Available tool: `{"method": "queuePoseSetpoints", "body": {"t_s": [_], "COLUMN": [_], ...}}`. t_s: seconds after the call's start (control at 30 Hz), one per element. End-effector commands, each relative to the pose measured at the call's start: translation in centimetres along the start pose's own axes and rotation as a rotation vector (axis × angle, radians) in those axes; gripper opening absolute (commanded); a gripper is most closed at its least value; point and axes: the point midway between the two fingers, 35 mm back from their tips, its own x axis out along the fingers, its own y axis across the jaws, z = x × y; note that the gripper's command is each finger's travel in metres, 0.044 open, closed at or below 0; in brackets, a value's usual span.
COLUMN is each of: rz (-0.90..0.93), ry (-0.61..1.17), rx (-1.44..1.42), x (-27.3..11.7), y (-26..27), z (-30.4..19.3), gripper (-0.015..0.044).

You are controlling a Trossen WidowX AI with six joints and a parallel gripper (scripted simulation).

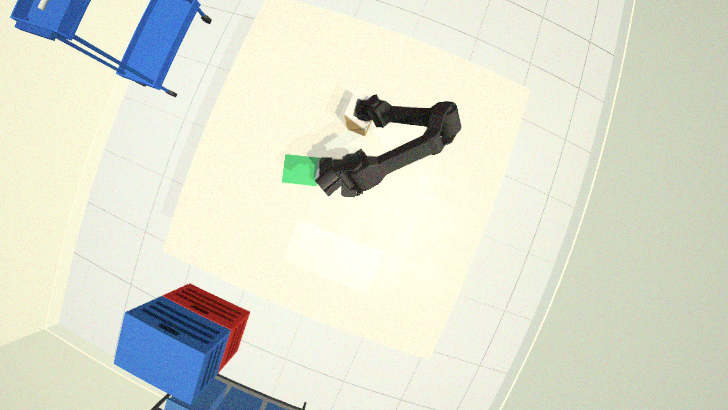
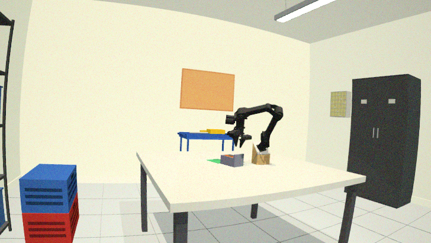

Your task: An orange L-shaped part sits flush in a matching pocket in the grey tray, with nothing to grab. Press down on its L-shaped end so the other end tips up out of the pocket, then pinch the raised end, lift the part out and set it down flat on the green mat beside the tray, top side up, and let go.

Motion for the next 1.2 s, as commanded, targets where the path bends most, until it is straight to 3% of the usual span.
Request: {"method": "queuePoseSetpoints", "body": {"t_s": [0.0, 0.27, 0.53, 1.17], "rz": [0.101, 0.100, 0.103, 0.103], "ry": [-0.061, -0.060, -0.063, -0.063], "rx": [0.082, 0.082, 0.081, 0.081], "x": [-1.1, -0.9, 6.0, 7.1], "y": [0.5, 0.5, 1.3, 1.4], "z": [0.2, 0.2, 0.7, 0.8], "gripper": [0.0180, 0.0180, 0.0180, 0.0180]}}
